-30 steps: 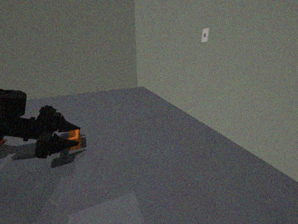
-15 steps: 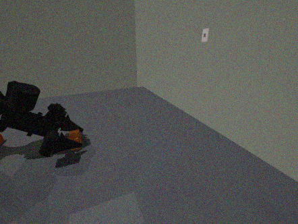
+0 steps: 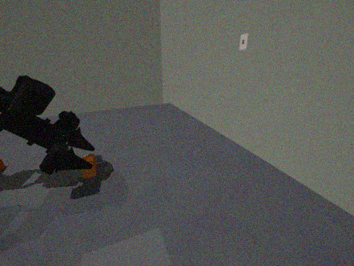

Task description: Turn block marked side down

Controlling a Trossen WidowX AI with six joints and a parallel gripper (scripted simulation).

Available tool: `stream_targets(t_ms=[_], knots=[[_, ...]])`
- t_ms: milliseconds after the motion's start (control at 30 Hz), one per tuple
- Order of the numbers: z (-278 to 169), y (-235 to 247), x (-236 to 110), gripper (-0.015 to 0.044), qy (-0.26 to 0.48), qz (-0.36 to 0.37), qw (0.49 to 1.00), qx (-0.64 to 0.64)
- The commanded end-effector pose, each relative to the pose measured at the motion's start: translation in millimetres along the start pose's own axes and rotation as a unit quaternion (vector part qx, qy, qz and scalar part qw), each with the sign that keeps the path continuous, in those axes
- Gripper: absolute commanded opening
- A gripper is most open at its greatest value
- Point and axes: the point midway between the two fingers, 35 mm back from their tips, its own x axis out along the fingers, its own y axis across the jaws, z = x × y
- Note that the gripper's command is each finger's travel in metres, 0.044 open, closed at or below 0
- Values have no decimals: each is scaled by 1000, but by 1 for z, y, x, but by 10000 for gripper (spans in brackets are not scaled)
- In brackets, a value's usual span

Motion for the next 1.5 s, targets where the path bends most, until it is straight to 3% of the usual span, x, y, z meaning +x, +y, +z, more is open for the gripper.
stream_targets(t_ms=[0, 467, 1033, 1467], knots=[[10, 6, -49, 440, 85, -2, 996, -11], [11, 6, -49, 440, 88, -2, 996, -10], [57, 5, -44, 440, 370, -5, 929, -7], [52, 4, -40, 440, 382, -5, 924, -8]])
